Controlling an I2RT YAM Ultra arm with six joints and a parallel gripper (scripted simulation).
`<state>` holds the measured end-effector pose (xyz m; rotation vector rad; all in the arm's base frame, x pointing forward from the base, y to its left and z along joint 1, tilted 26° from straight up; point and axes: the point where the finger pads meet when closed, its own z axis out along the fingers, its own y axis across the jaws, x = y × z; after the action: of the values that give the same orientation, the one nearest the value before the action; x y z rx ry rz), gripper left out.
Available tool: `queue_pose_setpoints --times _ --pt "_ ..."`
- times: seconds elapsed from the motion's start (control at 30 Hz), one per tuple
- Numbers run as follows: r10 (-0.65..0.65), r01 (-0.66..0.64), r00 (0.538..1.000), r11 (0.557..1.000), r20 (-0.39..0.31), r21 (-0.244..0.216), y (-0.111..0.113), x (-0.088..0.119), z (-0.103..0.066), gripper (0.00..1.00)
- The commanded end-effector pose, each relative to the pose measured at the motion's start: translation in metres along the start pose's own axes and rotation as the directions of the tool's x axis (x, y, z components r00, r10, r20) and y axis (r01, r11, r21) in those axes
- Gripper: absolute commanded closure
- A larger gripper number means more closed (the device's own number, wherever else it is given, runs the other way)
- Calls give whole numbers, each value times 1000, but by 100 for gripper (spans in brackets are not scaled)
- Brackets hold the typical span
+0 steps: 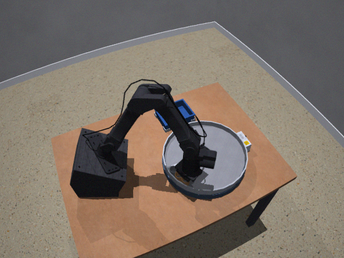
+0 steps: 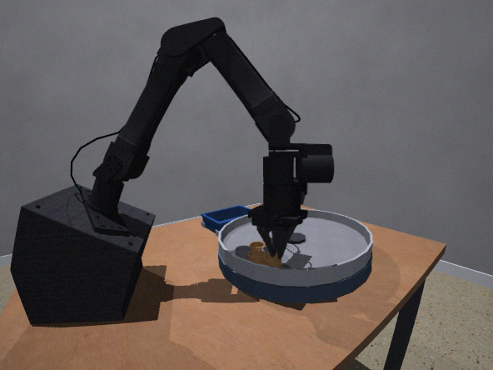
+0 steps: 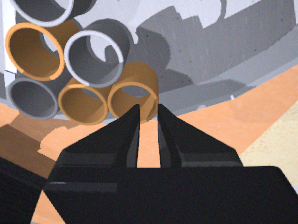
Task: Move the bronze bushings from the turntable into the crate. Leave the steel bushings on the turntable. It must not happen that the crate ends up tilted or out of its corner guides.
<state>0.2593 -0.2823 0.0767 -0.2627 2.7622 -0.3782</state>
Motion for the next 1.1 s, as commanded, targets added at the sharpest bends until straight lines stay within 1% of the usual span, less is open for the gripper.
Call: queue_pose_setpoints --times 0.0,0.1,1.07 --pt "-7 6 999 999 35 40 -15 -15 -16 85" --pt "-5 4 1000 1000 26 24 -13 -14 -10 85" --pt "-5 4 1000 1000 28 27 -14 -14 -10 85"
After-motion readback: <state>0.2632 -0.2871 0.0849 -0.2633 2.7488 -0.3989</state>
